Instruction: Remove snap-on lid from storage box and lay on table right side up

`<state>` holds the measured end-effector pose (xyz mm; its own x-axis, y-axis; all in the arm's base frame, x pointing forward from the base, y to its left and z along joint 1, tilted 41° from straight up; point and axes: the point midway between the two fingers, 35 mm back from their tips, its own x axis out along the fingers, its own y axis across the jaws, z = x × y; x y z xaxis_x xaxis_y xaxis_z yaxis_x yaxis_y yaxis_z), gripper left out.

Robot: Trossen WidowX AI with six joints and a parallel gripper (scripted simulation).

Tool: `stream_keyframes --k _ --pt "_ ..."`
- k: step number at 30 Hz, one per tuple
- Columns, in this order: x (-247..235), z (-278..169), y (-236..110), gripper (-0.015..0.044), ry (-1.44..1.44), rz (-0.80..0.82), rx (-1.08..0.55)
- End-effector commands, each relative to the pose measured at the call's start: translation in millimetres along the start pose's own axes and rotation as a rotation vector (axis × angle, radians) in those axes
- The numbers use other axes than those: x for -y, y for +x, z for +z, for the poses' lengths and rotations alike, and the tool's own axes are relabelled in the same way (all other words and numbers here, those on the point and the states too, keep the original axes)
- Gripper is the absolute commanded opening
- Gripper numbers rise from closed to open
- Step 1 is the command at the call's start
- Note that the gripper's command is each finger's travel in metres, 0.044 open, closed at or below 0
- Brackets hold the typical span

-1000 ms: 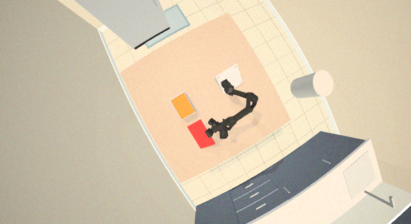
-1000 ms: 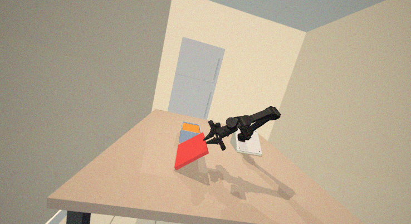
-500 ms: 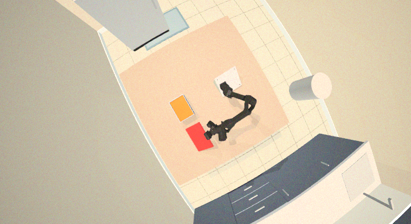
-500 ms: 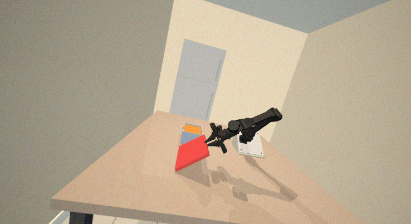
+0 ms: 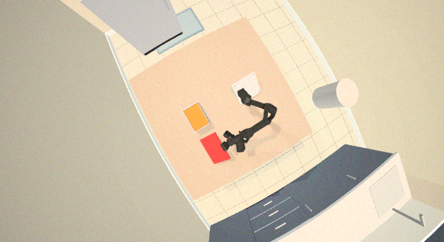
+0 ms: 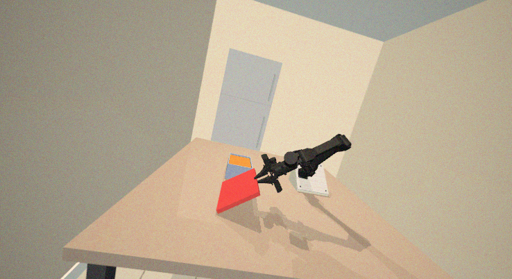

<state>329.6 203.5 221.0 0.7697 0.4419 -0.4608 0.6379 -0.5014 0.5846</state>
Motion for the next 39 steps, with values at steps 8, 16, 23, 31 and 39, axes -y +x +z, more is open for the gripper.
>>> stream_keyframes --k 8,16,23,31,39 --pt "20 5 11 0.0 -0.004 -0.041 0.01" --pt "25 5 15 0.0 -0.004 -0.041 0.01" --pt "30 5 18 0.0 -0.004 -0.041 0.01" --pt "35 5 22 0.0 -0.004 -0.042 0.01" --pt "40 5 26 0.0 -0.003 -0.042 0.01"
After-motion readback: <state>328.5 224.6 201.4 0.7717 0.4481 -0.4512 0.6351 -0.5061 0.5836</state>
